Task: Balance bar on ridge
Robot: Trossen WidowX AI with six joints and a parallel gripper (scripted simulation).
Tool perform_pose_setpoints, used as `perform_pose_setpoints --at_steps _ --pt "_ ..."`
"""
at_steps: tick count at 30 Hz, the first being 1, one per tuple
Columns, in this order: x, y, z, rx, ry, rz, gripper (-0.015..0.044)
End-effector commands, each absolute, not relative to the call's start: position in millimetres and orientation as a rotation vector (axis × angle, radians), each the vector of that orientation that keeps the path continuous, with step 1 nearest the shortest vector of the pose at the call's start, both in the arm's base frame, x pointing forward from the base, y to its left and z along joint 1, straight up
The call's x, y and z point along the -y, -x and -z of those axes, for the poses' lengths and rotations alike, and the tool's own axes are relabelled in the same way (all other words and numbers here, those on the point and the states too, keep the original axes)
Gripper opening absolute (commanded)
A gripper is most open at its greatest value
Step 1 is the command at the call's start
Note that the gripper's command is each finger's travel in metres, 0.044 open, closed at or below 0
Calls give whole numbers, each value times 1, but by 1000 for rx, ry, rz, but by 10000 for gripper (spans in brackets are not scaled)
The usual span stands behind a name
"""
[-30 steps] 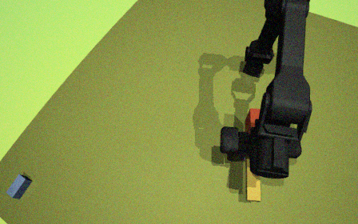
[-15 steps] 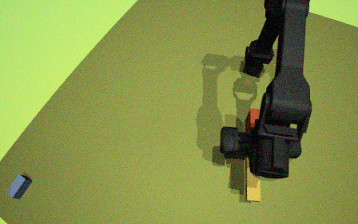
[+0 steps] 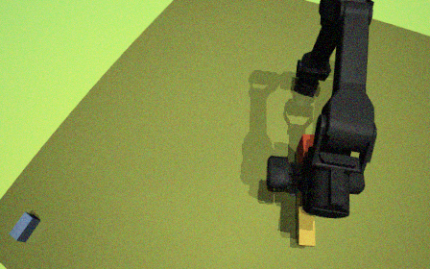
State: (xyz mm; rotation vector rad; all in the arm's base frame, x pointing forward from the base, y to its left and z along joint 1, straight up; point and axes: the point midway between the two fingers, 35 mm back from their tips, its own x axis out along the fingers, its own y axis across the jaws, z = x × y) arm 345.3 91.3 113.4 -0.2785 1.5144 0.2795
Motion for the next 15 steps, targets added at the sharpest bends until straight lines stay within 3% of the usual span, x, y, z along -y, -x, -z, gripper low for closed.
perform_pose_setpoints --at_steps 1,15 --pt "-92 -345 -113 -1522 277 -280 0" --pt "-91 -346 -114 -1516 279 -280 0"
